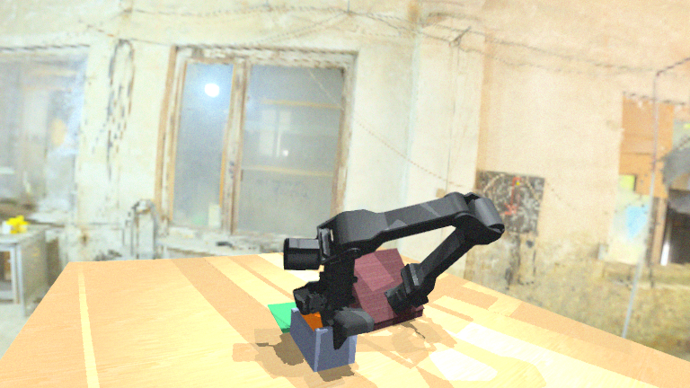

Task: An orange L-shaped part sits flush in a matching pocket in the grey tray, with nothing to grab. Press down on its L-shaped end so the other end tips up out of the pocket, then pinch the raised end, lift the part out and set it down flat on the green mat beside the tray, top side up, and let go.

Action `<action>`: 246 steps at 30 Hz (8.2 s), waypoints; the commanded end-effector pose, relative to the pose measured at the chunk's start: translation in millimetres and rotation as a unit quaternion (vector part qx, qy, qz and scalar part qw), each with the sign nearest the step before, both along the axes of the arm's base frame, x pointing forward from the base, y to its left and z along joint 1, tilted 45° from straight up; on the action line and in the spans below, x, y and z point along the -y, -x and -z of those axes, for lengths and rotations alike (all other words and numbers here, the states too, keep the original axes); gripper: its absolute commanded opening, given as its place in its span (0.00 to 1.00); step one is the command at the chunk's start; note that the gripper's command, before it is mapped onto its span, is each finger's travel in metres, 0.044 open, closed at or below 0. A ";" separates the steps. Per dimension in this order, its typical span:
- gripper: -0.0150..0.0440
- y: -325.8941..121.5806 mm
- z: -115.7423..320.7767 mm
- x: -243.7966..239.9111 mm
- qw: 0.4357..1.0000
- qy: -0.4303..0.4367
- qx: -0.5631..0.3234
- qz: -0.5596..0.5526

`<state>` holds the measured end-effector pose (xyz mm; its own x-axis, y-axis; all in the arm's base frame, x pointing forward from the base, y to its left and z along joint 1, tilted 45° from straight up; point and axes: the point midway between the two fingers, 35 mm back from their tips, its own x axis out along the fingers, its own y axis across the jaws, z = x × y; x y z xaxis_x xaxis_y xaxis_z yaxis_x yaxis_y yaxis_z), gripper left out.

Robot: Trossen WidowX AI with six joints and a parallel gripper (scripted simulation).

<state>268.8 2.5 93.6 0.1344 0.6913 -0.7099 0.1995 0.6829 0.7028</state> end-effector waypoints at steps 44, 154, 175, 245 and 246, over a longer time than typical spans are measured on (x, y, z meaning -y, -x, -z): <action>0.56 14.6 -66.5 66.0 1.000 -0.003 -0.009 0.021; 0.51 9.7 42.5 70.2 0.708 0.095 0.486 -0.504; 0.25 10.0 40.7 71.9 0.708 0.095 0.486 -0.504; 0.25 34.4 16.3 159.5 0.710 0.096 0.484 -0.502; 0.25 35.9 19.7 162.7 0.710 0.096 0.484 -0.502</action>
<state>238.1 -149.4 85.5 0.1341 0.6891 -0.7122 -0.9675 0.2467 0.0565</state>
